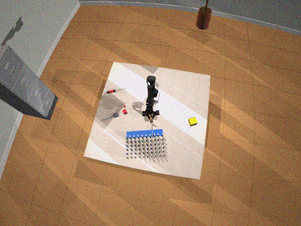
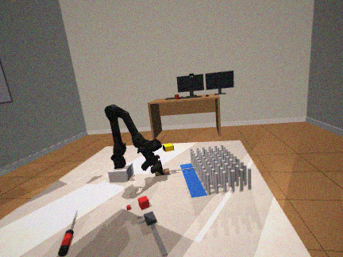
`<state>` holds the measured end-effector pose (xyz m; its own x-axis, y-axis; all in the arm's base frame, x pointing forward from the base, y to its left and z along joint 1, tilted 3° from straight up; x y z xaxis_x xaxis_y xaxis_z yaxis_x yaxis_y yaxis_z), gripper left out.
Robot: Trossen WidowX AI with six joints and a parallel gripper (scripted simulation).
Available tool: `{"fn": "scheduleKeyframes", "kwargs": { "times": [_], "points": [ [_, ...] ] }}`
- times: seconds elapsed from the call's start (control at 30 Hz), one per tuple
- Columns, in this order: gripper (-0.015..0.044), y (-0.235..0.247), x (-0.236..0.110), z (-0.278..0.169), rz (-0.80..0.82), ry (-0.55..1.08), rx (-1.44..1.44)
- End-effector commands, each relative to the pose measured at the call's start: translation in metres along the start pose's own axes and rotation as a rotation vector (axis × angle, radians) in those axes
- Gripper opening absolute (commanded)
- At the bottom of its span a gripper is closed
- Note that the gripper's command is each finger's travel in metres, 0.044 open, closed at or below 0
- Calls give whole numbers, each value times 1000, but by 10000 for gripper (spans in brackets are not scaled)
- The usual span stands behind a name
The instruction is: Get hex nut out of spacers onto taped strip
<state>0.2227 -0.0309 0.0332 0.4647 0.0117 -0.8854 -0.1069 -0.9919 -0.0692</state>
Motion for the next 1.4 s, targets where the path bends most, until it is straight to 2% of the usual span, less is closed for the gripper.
{"fn": "scheduleKeyframes", "kwargs": {
  "times": [0.0,1.37],
  "points": [
    [0,0,-2,3,-5,2,-5],
    [0,2,-15,8,-5,1,-5]
  ]
}}
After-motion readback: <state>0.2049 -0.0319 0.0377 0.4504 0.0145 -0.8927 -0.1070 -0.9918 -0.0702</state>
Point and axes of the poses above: the point midway between the two fingers, 35 mm back from their tips, its own x axis out along the fingers, its own y axis across the jaws, z = x × y, the point moved 8 cm from there along -x, back along the fingers, and after that the axes turned 14 degrees about x, right-handed, at the moved point
